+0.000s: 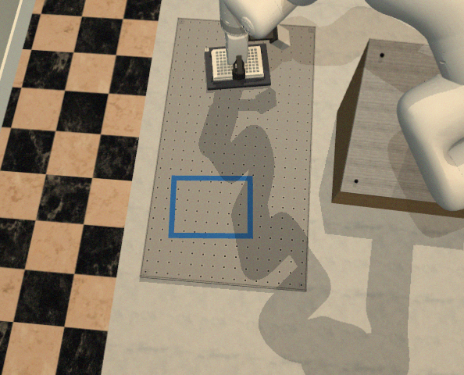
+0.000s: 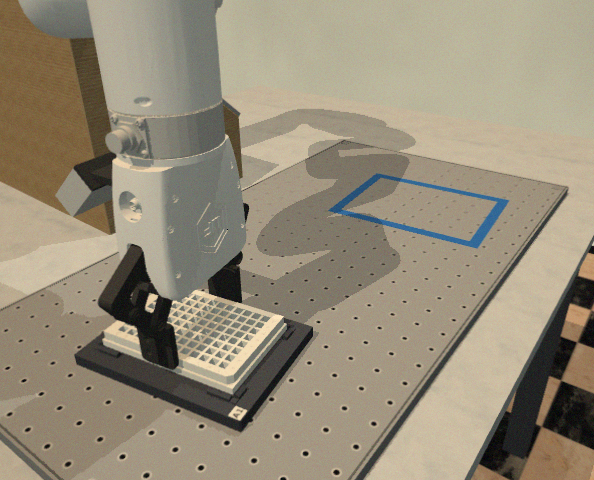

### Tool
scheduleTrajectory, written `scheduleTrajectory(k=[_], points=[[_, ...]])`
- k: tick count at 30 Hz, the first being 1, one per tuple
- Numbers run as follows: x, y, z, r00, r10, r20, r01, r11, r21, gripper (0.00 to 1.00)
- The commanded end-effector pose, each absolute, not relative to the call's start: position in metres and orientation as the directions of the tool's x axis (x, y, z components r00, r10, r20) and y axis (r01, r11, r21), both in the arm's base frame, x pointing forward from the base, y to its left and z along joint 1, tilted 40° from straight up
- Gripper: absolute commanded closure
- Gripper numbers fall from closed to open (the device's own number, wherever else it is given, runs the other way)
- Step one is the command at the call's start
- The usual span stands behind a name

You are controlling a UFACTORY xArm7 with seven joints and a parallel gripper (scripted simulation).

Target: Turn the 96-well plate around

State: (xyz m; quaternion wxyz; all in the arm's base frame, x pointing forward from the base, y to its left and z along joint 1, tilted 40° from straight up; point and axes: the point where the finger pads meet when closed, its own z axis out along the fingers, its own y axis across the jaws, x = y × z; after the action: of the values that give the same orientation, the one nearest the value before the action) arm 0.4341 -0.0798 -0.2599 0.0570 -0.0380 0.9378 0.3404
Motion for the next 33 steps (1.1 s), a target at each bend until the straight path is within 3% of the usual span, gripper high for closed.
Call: scheduleTrajectory(k=[1,4,5,33], points=[[0.4354,-0.0819,-0.2598,-0.990,-0.031,-0.135,-0.110,0.768,0.631,1.00],[0.4354,-0.0817,-0.2601,-0.990,-0.031,-0.135,-0.110,0.768,0.631,1.00],[0.4355,-0.0813,-0.2606,-0.990,-0.031,-0.135,-0.110,0.768,0.631,0.00],[0.4355,-0.0813,-0.2606,-0.990,-0.030,-0.135,-0.110,0.768,0.631,0.00]])
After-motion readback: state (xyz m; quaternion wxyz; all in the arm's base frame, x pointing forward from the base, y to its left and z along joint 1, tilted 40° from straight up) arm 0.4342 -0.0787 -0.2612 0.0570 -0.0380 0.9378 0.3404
